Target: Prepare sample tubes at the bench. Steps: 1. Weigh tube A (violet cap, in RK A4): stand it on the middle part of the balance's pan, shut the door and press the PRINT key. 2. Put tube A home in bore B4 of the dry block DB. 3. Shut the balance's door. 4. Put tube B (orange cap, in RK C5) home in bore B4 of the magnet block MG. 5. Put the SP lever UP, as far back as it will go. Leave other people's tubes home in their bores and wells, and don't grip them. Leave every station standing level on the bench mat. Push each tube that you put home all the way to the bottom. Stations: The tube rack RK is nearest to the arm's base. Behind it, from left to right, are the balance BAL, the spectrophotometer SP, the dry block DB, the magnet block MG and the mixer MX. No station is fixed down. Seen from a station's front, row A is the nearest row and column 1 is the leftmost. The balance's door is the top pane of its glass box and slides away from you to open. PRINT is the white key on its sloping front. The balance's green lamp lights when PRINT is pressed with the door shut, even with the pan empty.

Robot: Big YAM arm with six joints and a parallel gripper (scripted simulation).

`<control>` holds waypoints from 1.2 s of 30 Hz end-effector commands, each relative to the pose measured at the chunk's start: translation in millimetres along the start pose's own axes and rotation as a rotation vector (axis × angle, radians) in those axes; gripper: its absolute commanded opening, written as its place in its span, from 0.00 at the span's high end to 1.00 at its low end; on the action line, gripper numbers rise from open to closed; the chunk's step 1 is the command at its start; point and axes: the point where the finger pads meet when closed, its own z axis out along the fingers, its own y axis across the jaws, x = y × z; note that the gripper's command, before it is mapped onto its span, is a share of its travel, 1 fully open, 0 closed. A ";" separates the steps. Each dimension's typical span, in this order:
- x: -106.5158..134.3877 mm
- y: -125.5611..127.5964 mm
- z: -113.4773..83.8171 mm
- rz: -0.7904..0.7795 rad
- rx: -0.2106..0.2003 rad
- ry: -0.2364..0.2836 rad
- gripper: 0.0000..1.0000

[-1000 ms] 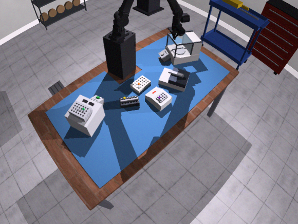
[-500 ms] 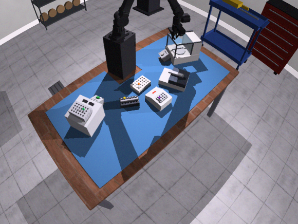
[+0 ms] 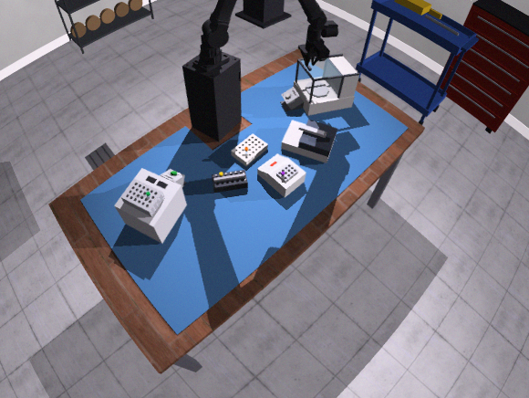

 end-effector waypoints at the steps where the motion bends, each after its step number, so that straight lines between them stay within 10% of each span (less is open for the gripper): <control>1: -1.0 19.1 -20.7 0.009 -0.044 -0.001 0.70; 27: -0.8 25.2 -63.7 0.009 -0.059 -0.001 0.70; 36: -0.4 13.5 -50.9 0.002 -0.030 -0.001 0.70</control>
